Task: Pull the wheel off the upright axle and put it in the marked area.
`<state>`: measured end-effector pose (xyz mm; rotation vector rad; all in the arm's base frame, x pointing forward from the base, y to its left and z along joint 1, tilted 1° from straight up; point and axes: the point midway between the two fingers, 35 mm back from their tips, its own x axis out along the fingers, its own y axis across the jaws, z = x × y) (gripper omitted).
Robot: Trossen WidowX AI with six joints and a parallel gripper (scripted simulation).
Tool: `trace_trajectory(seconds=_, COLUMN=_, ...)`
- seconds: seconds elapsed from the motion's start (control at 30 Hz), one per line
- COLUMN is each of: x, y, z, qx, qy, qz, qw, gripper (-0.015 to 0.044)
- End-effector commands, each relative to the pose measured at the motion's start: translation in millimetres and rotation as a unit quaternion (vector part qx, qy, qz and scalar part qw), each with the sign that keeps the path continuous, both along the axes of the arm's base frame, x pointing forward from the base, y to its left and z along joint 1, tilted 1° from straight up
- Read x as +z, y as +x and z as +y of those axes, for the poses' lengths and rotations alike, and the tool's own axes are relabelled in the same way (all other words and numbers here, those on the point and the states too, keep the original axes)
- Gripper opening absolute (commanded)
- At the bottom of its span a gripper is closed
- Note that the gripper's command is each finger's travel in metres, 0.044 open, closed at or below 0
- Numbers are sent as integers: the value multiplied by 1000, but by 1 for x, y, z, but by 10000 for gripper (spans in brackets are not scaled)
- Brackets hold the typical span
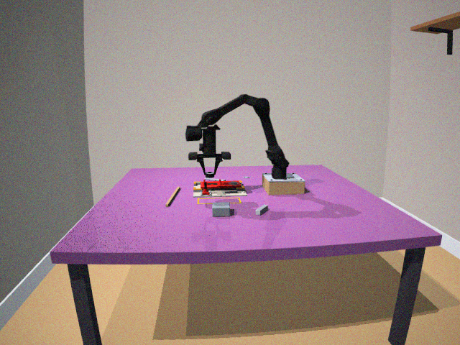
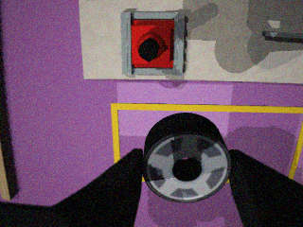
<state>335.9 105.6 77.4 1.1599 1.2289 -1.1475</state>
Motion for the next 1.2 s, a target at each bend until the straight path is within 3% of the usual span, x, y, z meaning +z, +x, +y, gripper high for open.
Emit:
trace_trajectory(seconds=0.0, x=0, y=-13, z=15, qx=-1, qy=1, qz=2, qw=1000, gripper=0)
trace_trajectory(seconds=0.37, x=2, y=-41, z=49, qx=-2, qy=3, qz=3, qw=1000, gripper=0)
trace_trajectory(seconds=0.83, x=-19, y=-41, z=49, qx=-2, qy=3, qz=3, qw=1000, gripper=0)
trace_trajectory(seconds=1.17, x=-78, y=-39, z=51, qx=-2, qy=3, qz=3, qw=1000, gripper=0)
